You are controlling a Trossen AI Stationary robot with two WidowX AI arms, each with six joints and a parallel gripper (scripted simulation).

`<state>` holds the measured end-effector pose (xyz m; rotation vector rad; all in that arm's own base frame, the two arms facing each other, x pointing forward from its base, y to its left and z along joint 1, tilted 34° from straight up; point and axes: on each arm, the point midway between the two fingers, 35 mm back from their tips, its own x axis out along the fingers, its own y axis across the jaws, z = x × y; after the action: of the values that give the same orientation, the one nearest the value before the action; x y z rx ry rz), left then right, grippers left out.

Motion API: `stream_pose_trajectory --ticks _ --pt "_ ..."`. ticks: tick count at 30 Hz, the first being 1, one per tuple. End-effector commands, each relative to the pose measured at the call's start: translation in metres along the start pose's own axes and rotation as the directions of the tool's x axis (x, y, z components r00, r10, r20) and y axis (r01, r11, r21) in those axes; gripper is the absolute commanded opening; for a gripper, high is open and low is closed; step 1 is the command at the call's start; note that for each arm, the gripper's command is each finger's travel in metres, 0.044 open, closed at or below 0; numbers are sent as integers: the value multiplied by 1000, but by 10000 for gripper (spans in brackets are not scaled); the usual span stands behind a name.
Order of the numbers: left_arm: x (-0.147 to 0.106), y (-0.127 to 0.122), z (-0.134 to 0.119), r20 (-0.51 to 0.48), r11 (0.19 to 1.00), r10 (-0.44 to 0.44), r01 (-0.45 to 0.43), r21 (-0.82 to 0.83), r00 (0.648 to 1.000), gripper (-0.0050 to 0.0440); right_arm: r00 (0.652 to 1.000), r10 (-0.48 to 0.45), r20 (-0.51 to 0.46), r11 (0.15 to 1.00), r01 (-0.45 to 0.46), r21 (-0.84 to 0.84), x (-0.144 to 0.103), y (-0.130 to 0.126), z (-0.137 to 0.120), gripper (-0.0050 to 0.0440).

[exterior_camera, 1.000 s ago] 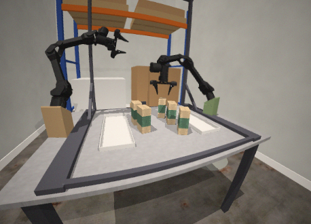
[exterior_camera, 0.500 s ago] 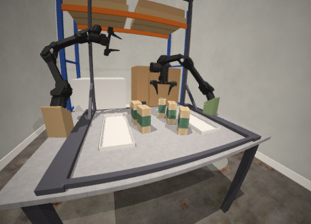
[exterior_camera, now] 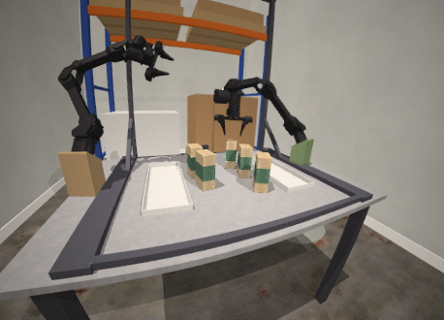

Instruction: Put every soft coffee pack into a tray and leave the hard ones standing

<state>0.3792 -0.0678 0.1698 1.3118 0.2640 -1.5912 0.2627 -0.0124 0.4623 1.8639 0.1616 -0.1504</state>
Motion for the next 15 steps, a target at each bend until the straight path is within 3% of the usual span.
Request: stream_pose_trajectory --ticks 1,10,15 --pt "-6 3 2 -15 1000 14 -14 17 1000 375 1000 -17 -4 990 16 -139 -3 0 0 368" --pt "-6 3 2 -15 1000 14 -14 17 1000 375 997 -73 -2 878 64 -475 -4 -13 4 368" --pt "-6 3 2 -15 1000 14 -14 17 1000 375 996 -92 -3 814 74 -576 -5 -18 5 368"
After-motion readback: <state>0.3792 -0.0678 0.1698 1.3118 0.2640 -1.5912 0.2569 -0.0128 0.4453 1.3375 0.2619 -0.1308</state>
